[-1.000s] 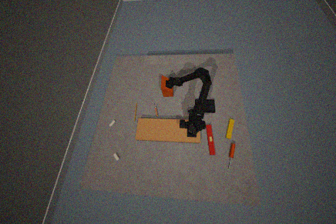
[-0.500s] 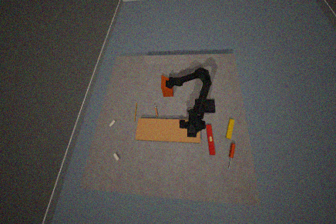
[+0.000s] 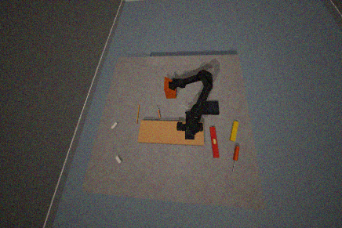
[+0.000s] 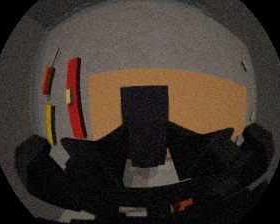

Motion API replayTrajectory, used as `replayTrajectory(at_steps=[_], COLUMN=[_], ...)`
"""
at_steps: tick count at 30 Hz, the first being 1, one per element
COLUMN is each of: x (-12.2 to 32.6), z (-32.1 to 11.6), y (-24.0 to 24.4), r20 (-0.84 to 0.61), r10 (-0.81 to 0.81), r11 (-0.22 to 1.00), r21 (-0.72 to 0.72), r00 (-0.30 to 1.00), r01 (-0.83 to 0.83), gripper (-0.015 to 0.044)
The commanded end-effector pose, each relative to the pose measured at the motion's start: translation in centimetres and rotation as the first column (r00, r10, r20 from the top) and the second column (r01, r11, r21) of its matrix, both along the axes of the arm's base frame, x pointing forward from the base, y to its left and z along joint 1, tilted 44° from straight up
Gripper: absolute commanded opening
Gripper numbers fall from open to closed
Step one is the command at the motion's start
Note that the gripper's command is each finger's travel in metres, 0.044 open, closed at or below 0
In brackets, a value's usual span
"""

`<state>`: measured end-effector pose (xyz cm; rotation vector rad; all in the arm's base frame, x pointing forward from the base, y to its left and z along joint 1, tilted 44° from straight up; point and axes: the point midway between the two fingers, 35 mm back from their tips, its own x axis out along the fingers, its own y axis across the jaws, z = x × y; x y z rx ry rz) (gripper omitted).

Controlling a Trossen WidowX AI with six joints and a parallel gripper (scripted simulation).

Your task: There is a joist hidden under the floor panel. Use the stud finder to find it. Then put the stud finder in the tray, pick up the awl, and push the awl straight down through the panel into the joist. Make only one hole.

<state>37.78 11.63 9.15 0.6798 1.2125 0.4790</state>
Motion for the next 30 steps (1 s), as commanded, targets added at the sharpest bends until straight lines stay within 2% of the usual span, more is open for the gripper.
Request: replayTrajectory(at_steps=[1, 30], x=[-0.2, -0.5], z=[-1.3, -7.9], y=[-1.2, -7.9], r20=[-0.008, -0.008], r10=[-0.003, -0.004], r11=[1.0, 1.0], r21=[-0.002, -0.006], r00=[1.0, 1.0], r01=[0.003, 0.003], gripper=[0.0, 0.0])
